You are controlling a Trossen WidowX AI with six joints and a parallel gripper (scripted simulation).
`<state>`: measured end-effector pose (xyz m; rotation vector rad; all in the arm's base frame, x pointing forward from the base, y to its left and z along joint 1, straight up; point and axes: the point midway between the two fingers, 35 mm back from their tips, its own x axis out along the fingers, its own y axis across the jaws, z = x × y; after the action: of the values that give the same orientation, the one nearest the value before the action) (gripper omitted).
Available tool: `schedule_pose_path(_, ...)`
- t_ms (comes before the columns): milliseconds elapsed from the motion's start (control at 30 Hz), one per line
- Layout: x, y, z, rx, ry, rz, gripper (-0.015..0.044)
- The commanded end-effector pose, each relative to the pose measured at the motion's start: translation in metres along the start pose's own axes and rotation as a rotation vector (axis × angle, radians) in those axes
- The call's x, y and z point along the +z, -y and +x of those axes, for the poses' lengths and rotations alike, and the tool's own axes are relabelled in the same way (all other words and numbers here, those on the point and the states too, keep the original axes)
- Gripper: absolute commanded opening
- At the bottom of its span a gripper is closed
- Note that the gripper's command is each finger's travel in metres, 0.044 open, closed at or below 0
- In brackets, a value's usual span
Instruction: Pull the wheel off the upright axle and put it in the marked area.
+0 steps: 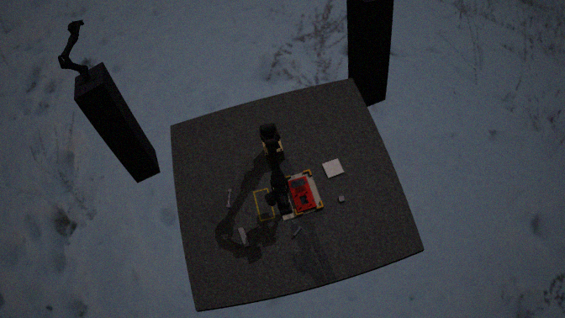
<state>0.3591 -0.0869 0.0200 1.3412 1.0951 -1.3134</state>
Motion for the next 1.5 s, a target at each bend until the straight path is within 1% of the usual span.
schedule_pose_path(0,0.000,0.000,-0.002,0.000,-0.002,-0.002,0.0000)
schedule_pose_path(467,0.000,0.000,-0.007,0.002,-0.003,-0.002,0.0000)
schedule_pose_path(600,0.000,0.000,-0.016,0.002,-0.003,-0.002,0.0000)
schedule_pose_path(800,0.000,0.003,-0.041,0.003,-0.003,-0.002,0.0000)
schedule_pose_path(833,0.000,0.003,-0.042,0.003,-0.003,-0.002,0.0000)
schedule_pose_path(867,0.001,0.003,-0.033,-0.004,0.000,0.001,0.0000)
schedule_pose_path(1467,0.062,0.031,-0.038,-0.003,0.003,0.000,0.0000)
